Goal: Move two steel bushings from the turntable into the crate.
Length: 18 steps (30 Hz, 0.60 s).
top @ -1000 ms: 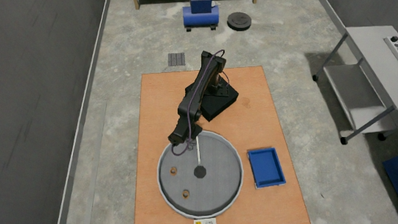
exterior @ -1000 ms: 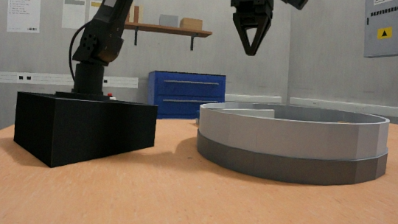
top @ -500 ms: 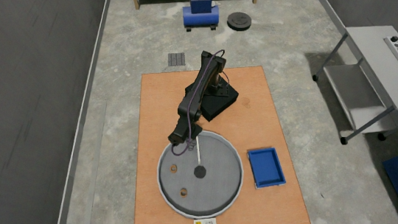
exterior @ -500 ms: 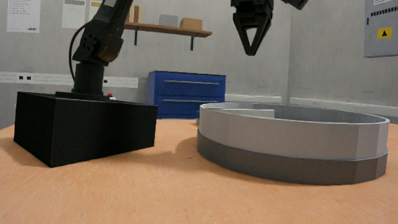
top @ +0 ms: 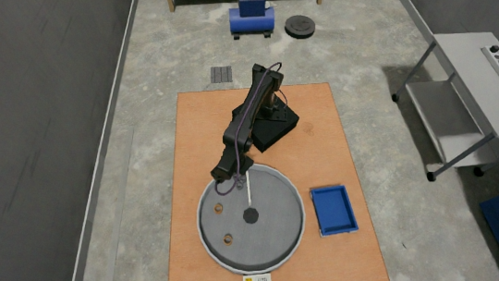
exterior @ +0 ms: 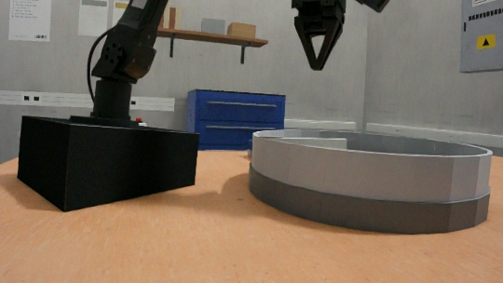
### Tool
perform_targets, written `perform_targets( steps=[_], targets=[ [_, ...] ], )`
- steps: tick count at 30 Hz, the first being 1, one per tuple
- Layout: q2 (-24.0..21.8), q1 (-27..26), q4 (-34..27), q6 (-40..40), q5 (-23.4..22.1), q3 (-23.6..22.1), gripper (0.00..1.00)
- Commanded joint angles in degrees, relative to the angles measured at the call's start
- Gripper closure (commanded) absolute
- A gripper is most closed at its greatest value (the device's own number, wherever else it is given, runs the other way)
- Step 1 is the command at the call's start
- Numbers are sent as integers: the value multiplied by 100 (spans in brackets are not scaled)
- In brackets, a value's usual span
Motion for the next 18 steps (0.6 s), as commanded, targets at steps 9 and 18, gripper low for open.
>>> perform_targets(
  steps=[9,18],
  targets=[
    [-43,-55,-8,37,88,209,85],
    [-43,-55,-8,37,88,209,85]
  ],
)
